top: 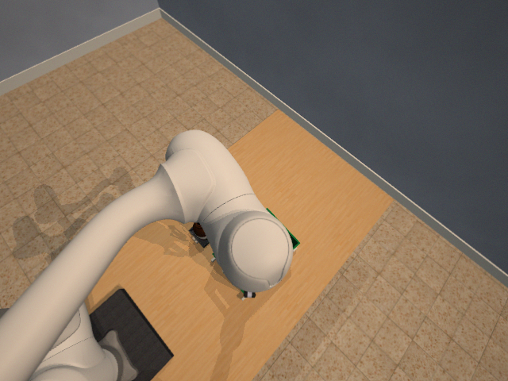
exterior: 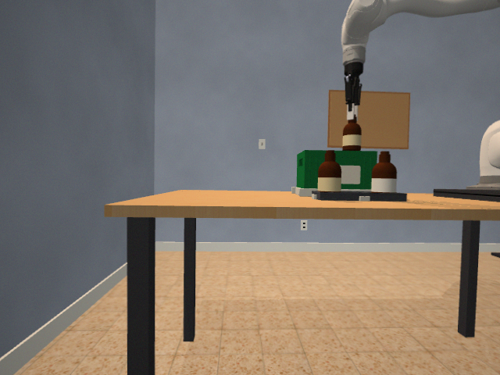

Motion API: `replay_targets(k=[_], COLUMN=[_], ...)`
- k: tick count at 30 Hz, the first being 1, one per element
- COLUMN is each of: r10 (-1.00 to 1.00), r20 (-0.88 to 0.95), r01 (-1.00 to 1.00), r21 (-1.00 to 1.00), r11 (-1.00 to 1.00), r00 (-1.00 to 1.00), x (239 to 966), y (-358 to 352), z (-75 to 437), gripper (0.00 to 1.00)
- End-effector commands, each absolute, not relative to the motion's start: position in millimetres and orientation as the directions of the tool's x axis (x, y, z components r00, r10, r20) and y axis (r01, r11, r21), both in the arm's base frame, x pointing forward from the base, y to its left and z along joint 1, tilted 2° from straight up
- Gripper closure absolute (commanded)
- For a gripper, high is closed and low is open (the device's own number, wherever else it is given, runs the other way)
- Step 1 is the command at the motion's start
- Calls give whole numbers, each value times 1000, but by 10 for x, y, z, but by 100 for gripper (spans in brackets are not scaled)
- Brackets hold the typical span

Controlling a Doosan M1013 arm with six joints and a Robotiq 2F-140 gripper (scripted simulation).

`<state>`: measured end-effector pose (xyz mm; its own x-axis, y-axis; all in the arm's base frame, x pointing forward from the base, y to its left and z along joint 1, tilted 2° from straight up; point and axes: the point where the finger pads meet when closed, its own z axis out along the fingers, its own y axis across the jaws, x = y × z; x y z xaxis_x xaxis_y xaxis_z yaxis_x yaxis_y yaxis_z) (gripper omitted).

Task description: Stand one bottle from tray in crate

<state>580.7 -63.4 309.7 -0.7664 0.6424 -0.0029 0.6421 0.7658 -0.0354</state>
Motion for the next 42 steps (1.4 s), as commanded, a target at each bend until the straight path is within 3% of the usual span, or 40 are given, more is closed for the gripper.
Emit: replay_targets(k=[1, 42], r10=[642, 642], r20=[-3, -3], r01=[642, 642], r21=[-35, -35], r11=[766, 766], r00=[-766, -766], x=[5806, 5802], y=[-633, -640], z=[3097, 2883], gripper=[100, 100])
